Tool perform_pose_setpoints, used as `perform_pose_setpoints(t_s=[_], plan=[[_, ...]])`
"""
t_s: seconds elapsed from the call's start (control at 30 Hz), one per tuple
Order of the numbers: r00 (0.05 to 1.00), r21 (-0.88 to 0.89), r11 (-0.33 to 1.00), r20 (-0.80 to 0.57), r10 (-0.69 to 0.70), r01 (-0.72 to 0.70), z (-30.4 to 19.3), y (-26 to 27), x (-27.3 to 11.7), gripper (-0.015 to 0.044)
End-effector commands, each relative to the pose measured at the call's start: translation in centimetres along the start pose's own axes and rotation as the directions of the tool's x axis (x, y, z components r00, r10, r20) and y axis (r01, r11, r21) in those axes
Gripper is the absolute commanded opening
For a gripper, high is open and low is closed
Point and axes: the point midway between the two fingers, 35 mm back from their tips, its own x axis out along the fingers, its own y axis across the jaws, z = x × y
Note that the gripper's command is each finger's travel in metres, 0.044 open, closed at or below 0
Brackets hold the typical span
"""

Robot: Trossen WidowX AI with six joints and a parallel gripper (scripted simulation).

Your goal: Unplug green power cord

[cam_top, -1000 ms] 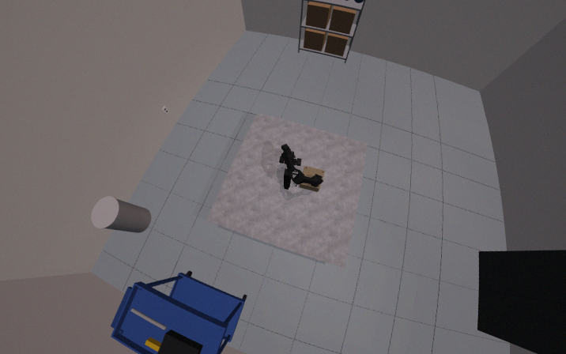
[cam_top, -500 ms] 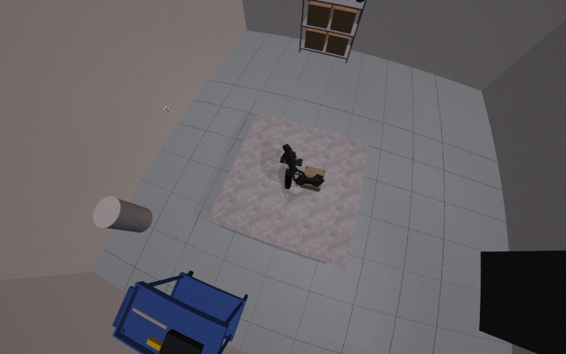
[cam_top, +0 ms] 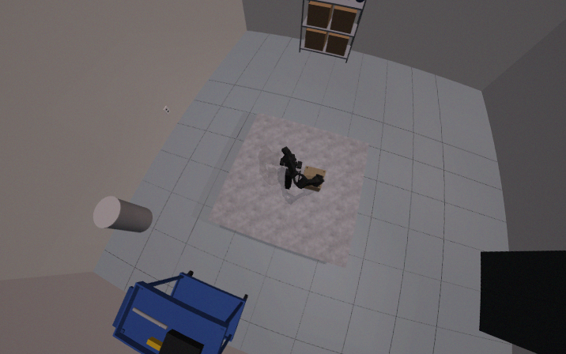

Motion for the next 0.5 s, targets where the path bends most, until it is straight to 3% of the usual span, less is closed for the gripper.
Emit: perform_pose_setpoints(t_s=[0.0, 0.47], plan=[[1.000, 0.009, 1.000, -0.008, -0.006, 0.006, -0.78, -0.21, 0.22, 0.0160], [1.000, 0.009, 1.000, -0.009, -0.006, 0.006, -1.68, -0.30, 0.48, 0.0160]])
